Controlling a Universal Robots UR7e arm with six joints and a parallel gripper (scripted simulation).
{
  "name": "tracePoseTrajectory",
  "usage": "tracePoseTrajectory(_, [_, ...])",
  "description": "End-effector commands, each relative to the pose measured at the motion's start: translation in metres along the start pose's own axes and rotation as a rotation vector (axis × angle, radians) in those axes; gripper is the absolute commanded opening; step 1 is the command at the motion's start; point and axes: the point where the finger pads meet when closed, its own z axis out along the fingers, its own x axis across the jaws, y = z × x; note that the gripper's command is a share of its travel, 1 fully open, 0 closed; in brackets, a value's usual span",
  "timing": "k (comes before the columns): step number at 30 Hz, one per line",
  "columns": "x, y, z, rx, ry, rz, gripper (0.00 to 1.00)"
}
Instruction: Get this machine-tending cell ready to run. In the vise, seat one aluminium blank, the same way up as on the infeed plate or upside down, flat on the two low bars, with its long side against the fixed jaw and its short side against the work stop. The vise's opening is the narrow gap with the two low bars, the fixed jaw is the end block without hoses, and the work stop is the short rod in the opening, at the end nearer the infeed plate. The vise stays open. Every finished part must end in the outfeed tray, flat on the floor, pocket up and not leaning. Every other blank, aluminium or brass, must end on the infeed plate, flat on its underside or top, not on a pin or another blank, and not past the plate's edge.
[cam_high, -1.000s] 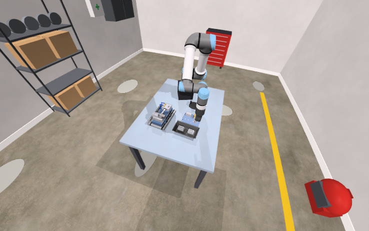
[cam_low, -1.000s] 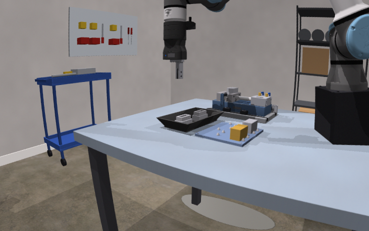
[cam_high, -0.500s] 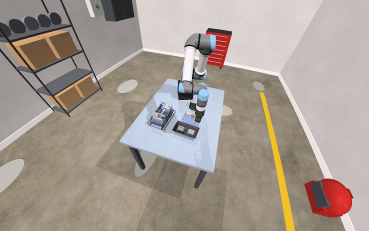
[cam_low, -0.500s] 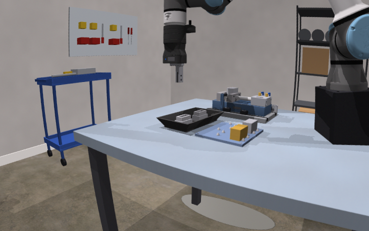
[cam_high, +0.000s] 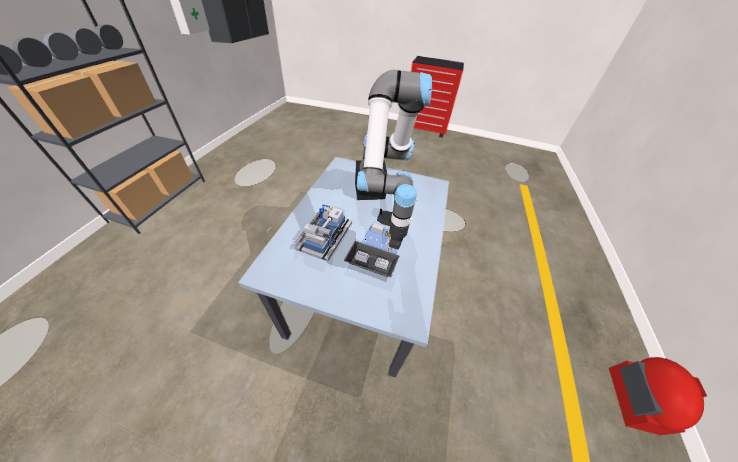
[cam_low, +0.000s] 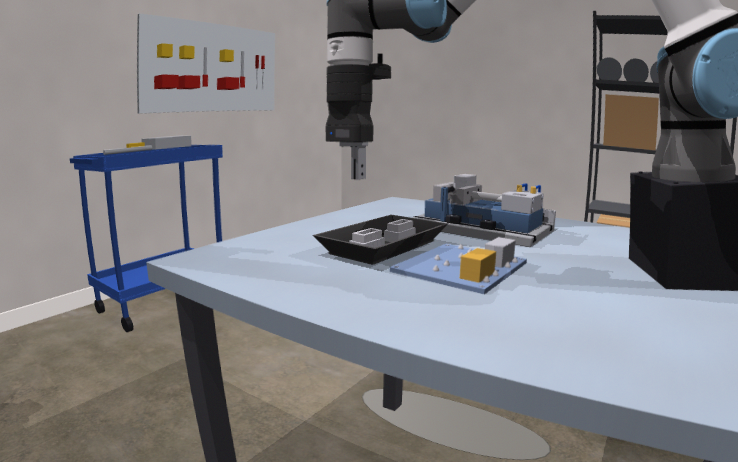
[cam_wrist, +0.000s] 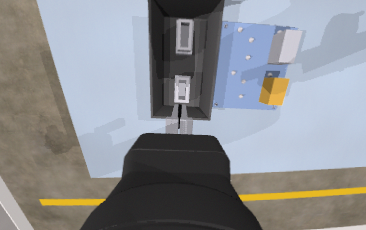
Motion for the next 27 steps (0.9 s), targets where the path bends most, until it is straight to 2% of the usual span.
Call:
tracePoseTrajectory(1, [-0.001,0.000,0.008,-0.001,-0.002,0.000,0.00])
tracePoseTrajectory(15, [-0.001,0.000,0.023,-0.001,-0.002,0.000,0.00])
tracePoseTrajectory(27, [-0.001,0.000,0.026,-0.001,-0.002,0.000,0.00])
